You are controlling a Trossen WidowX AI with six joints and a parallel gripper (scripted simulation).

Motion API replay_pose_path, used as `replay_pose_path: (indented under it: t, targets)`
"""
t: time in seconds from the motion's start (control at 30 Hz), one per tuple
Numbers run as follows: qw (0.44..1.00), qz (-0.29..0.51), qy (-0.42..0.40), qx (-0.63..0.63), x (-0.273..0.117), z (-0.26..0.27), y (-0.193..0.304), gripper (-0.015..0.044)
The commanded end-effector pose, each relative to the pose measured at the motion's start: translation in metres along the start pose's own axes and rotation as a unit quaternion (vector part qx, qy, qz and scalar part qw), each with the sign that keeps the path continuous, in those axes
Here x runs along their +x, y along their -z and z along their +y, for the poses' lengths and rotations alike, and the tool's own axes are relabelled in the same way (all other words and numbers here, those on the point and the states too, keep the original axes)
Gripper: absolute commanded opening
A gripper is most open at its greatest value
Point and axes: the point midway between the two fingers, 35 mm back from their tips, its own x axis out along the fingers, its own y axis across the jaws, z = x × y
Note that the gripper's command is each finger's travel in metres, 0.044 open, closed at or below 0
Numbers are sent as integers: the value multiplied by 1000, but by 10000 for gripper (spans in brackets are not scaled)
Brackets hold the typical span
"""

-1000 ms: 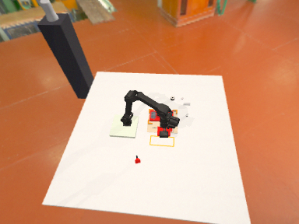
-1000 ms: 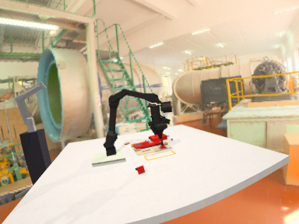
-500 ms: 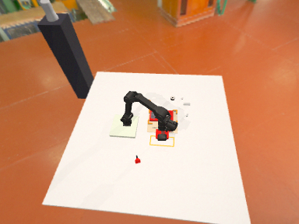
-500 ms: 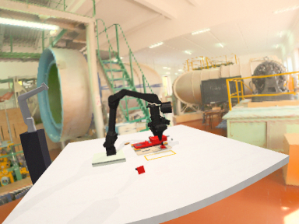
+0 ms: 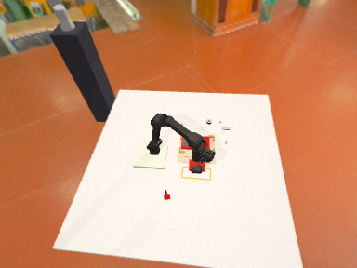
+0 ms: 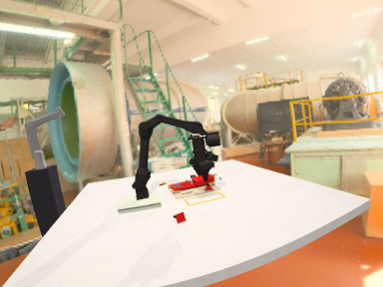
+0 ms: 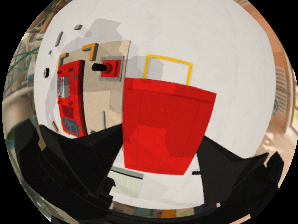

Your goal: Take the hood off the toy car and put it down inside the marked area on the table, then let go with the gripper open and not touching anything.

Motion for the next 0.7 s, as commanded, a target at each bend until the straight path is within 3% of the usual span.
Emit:
replay_pose_path:
  t: [0.0, 0.67]
  targets:
    - [1000, 4, -3, -2, 6, 0, 0, 0]
    - [1000, 4, -3, -2, 20, 0, 0, 0]
